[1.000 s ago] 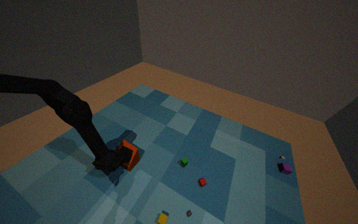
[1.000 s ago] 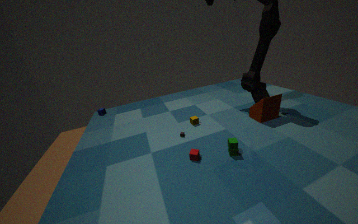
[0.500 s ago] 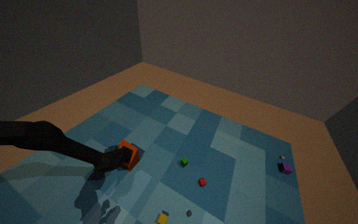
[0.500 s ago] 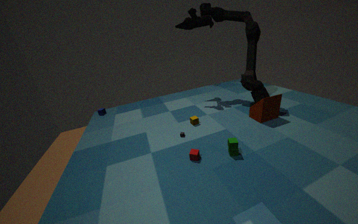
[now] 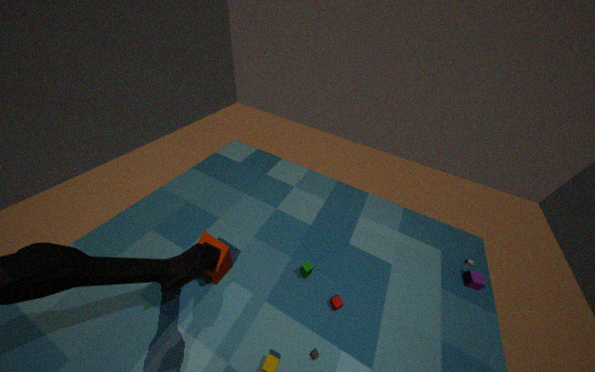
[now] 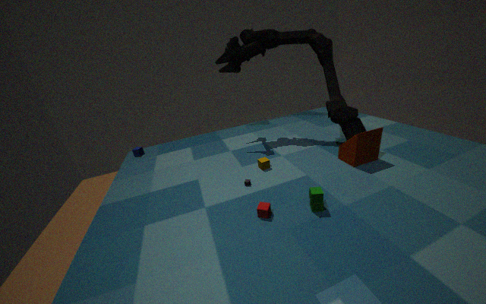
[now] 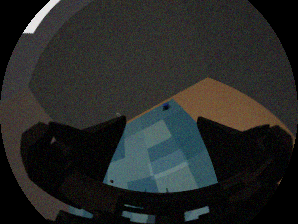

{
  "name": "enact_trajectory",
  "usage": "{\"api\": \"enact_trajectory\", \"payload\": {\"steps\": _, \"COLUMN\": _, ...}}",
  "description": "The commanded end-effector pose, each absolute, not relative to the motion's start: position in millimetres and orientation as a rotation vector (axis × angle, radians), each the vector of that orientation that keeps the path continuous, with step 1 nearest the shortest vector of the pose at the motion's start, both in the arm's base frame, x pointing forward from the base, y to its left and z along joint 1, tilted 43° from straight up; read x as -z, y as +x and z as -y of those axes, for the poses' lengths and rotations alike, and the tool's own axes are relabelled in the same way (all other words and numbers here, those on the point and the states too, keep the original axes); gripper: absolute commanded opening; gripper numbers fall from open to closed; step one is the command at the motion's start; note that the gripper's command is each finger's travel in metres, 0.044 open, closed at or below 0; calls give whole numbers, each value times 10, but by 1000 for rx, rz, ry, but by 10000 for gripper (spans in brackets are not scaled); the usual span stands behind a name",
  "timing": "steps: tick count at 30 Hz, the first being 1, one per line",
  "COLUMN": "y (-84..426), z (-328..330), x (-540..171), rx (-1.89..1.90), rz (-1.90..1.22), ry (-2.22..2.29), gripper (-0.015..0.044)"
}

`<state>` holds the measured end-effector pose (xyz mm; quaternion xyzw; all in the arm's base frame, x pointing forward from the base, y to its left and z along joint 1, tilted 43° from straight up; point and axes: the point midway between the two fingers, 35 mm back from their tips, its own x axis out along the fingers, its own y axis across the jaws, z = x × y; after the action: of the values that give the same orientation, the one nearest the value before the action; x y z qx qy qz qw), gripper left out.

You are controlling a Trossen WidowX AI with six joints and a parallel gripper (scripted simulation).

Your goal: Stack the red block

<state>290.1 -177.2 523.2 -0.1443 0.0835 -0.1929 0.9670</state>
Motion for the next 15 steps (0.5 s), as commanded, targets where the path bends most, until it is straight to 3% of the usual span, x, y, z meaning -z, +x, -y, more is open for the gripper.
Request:
{"api": "enact_trajectory", "payload": {"steps": 1, "y": 3302, "z": 1832, "x": -4801, "rx": 368, "rz": -279, "ry": -138, "gripper": 440}}
{"api": "enact_trajectory", "payload": {"steps": 15, "y": 4430, "z": 1374, "x": -3098, "rx": 402, "rz": -709, "ry": 261, "gripper": 440}}
